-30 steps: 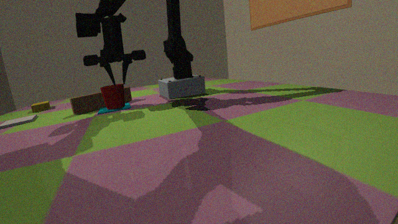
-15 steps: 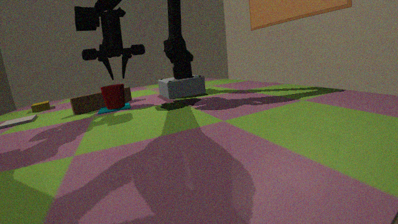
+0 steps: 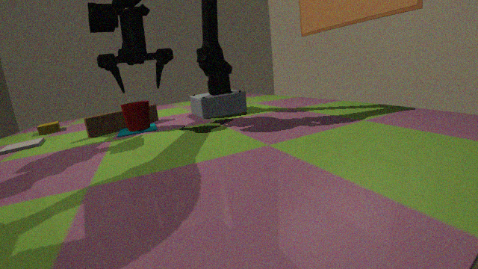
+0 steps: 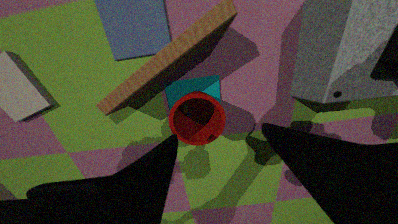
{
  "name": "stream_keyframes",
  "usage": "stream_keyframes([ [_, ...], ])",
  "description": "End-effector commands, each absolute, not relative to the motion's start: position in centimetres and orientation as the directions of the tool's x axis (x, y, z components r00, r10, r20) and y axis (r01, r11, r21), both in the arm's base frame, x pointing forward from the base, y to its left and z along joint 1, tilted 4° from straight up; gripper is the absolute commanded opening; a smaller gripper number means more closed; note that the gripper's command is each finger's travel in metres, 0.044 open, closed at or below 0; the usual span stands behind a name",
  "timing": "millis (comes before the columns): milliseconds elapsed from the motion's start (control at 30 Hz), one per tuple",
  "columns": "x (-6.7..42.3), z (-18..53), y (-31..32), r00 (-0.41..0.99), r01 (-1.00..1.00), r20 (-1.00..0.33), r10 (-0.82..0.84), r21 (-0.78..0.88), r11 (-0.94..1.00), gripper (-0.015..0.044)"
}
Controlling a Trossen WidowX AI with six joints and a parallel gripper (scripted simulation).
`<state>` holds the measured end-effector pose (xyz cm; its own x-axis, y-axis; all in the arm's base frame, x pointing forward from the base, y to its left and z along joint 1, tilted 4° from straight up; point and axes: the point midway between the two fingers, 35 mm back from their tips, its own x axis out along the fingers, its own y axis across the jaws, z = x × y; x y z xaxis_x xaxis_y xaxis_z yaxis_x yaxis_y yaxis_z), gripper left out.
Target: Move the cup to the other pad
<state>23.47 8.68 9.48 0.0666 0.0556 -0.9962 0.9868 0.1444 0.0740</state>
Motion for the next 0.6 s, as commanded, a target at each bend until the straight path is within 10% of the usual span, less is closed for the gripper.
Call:
stream_keyframes([
  [0,23.5,10.7,8.6,0.071,0.987,-0.996,0.055,0.078,0.143,0.0440],
  [567,23.4,14.1,8.7,0.073,0.986,-0.996,0.058,0.081,0.145,0.0440],
])
